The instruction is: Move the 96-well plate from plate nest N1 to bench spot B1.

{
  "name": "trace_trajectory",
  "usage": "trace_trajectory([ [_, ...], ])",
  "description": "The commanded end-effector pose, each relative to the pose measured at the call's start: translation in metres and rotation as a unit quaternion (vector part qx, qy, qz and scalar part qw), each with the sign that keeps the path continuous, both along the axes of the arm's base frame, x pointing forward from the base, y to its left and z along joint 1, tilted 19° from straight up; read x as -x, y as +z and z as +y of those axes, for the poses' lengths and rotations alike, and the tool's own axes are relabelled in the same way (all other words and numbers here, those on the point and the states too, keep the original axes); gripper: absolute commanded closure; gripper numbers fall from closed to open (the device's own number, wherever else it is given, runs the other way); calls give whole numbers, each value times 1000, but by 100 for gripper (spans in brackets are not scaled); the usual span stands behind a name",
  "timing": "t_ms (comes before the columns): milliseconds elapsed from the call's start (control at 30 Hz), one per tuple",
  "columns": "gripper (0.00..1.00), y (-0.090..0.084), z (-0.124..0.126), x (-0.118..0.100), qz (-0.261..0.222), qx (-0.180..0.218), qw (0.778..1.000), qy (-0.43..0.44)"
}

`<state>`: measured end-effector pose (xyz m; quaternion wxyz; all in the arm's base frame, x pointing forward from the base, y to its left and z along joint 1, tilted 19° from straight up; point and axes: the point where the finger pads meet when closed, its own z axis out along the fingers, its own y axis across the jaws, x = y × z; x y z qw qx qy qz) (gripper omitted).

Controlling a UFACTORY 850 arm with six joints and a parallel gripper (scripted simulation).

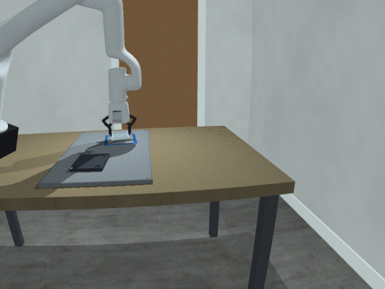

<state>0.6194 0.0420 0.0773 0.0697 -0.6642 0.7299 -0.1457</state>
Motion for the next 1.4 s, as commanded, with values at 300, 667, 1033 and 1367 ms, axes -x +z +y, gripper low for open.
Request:
trace_trajectory([
  [300, 100, -1, 0, -1, -1, 0, 1000, 0],
  [667, 100, -3, 0, -2, -1, 0, 1000, 0],
  [1033, 100, -4, 0, -2, -1, 0, 1000, 0],
  [1367, 100, -6, -1, -3, -1, 0, 1000, 0],
])
